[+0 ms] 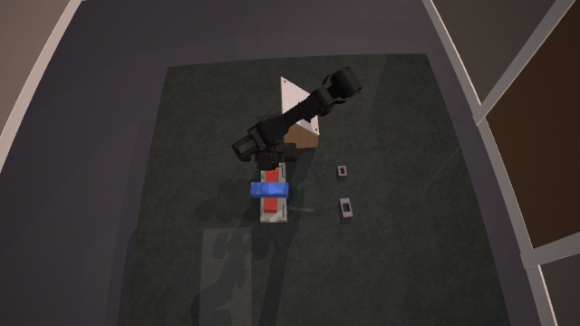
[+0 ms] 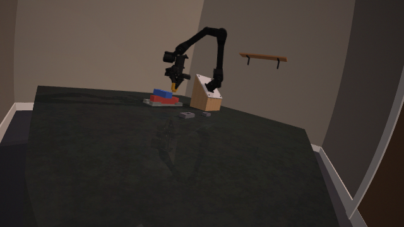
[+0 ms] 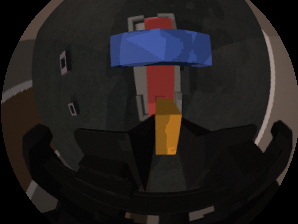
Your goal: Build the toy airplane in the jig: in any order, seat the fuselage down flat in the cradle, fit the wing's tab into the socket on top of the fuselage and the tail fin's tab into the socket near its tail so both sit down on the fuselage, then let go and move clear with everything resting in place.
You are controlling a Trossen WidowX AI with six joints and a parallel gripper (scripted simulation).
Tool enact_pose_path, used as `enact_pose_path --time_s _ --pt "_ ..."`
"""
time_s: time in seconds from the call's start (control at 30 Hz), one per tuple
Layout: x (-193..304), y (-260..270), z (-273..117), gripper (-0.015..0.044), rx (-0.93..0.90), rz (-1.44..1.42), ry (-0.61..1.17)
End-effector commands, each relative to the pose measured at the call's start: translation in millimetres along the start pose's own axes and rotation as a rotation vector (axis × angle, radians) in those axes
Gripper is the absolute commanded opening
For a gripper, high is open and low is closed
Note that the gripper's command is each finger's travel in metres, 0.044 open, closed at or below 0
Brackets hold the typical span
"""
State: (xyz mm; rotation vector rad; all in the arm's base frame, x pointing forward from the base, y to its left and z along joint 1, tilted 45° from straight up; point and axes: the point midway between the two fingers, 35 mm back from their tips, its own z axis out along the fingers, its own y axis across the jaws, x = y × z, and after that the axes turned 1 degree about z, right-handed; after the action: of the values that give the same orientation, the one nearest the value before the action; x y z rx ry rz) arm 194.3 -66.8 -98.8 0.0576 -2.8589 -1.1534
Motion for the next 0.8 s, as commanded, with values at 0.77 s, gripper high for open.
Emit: enact_pose_path --time_s 0.77 --pt "2 0 38 0.0067 -0.004 0.004 0.006"
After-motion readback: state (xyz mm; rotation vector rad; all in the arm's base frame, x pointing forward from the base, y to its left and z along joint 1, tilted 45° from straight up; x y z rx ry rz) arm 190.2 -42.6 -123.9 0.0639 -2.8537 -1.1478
